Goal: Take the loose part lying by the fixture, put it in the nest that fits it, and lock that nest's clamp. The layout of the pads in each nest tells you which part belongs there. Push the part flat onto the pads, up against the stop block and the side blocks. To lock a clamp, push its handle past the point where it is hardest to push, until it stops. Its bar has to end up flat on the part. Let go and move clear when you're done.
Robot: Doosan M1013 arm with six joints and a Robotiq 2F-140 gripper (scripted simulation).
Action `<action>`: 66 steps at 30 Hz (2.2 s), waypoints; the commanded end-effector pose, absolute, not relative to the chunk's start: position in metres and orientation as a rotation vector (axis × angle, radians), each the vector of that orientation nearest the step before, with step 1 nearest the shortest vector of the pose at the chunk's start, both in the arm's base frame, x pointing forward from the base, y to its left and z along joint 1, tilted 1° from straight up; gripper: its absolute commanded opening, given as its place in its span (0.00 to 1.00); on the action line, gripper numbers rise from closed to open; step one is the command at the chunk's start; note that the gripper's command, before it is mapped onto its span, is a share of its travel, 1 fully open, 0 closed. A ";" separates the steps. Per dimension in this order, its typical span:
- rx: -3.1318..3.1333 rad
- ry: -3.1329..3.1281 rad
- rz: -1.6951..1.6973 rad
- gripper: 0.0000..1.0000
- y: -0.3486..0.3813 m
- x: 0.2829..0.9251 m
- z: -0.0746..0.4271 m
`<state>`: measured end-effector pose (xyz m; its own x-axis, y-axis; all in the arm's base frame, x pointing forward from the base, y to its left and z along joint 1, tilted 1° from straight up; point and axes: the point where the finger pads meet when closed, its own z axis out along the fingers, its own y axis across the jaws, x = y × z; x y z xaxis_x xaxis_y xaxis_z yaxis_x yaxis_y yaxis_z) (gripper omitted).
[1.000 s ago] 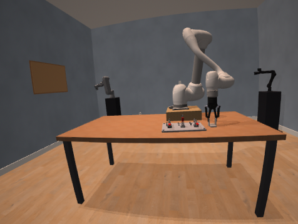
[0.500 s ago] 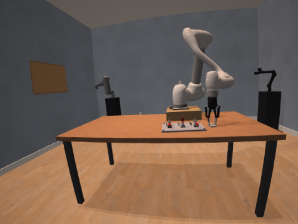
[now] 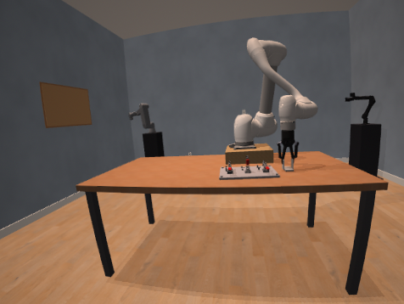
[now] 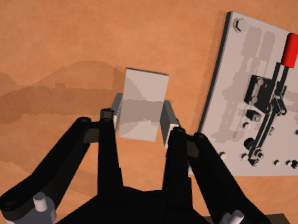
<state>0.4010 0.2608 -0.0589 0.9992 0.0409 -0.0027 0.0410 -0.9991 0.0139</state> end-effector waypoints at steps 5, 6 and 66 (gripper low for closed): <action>3.127 0.064 -0.004 0.10 0.261 0.401 -0.038; 3.127 0.064 -0.004 0.10 0.261 0.401 -0.035; 3.126 0.095 -0.004 0.10 0.262 0.401 0.053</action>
<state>0.4012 0.2624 0.0526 0.9987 0.0508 -0.0028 0.0509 -0.9986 0.0139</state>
